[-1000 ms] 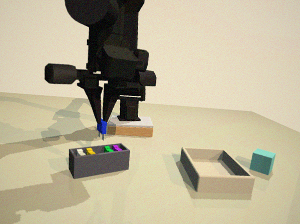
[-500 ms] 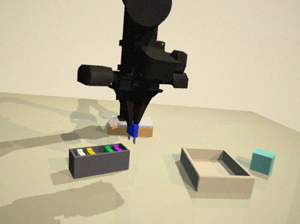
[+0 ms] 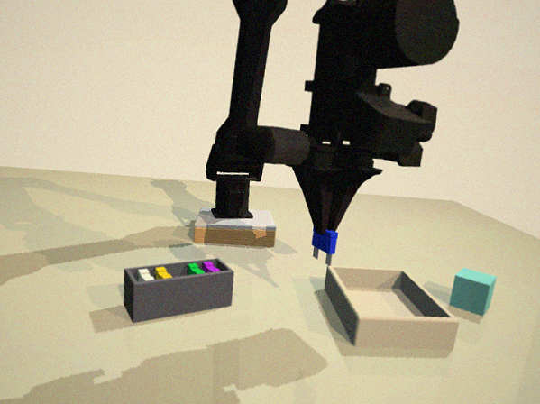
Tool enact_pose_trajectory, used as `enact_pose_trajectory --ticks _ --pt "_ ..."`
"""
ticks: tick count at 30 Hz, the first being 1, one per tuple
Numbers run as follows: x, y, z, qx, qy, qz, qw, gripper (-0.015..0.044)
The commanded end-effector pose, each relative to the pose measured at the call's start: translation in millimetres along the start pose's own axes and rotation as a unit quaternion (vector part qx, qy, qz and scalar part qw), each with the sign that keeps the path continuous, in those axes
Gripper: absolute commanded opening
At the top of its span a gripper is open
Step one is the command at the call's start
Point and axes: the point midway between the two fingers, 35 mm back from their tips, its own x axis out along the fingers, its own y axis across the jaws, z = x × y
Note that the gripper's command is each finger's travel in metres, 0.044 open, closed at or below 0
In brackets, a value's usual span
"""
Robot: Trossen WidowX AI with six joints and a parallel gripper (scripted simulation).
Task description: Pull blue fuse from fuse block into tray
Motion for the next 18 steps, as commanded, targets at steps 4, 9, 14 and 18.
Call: enact_pose_trajectory --ticks 4,9,14,18 --pt "-1 46 14 0.001 -0.001 0.004 1.000 0.0000" --pt "0 76 19 0.001 -0.001 0.005 1.000 0.0000" --pt "0 80 19 0.001 -0.001 0.005 1.000 0.0000" --pt "4 80 20 0.001 -0.001 0.005 1.000 0.0000"
